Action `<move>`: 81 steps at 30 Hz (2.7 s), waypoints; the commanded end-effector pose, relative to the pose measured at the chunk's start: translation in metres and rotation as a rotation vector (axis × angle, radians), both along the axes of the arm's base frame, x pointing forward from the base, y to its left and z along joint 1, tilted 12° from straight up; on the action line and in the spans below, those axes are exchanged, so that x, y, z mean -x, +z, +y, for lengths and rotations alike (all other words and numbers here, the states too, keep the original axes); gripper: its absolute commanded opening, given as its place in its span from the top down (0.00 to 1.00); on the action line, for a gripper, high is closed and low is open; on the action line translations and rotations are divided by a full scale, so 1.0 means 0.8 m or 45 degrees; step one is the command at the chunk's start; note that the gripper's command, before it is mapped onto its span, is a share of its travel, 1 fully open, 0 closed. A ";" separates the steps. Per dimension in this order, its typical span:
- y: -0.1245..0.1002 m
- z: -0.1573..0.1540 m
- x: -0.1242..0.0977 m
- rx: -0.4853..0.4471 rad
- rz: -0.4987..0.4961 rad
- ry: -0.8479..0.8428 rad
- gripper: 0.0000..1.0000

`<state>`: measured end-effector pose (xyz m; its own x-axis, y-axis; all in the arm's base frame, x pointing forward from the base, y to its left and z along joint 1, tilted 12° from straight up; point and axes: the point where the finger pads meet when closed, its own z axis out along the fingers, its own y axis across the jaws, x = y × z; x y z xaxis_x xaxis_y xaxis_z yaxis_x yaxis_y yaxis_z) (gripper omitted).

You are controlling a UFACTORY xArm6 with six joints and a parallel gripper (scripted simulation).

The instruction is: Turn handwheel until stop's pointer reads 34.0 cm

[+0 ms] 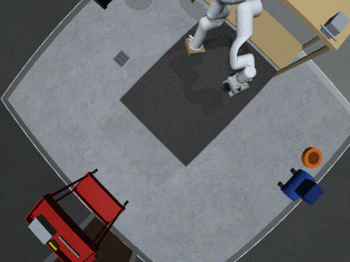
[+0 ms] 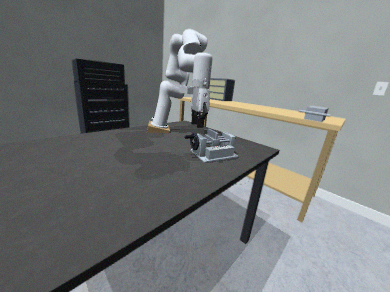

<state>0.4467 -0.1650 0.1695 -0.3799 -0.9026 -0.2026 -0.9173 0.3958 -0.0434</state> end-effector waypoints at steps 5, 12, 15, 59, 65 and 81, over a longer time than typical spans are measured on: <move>-0.009 -0.049 0.025 -0.001 -0.008 0.001 0.43; -0.009 -0.049 0.025 -0.001 -0.008 0.001 0.43; -0.009 -0.049 0.025 -0.001 -0.008 0.001 0.43; -0.087 -0.035 0.015 -0.001 -0.008 0.001 0.43; -0.094 -0.034 0.014 -0.001 -0.008 0.001 0.43; -0.095 -0.034 0.014 -0.001 -0.008 0.001 0.94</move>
